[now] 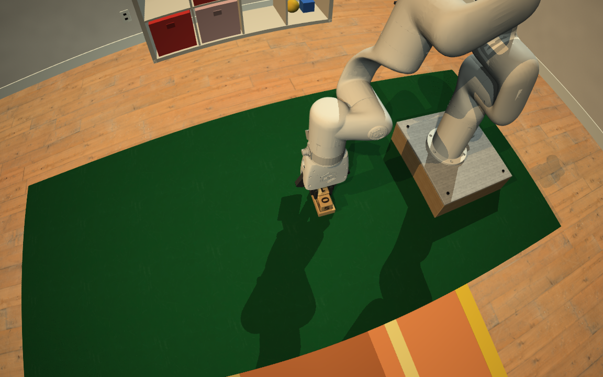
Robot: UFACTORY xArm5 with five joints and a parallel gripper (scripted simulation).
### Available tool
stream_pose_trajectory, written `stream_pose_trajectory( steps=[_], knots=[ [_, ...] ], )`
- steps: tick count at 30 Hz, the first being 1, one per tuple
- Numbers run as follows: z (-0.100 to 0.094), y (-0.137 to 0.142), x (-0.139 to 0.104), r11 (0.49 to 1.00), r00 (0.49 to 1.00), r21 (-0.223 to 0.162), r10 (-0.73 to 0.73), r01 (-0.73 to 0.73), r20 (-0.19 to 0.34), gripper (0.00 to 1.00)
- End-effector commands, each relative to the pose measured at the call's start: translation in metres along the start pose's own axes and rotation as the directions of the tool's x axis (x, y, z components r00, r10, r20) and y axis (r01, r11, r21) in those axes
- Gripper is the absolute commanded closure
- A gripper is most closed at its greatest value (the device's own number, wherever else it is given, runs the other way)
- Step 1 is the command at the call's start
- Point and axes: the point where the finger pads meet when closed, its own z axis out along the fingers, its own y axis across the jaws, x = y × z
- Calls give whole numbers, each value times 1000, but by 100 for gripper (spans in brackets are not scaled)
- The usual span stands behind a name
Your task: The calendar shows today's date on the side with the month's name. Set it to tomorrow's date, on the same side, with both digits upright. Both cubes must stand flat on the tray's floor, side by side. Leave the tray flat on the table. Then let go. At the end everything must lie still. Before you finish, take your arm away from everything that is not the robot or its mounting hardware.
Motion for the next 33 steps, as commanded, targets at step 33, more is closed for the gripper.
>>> stream_pose_trajectory(
  steps=[33],
  knots=[
    [-1, -1, 0, 1000, 1000, 3, 0, 0, 0, 53]
  ],
)
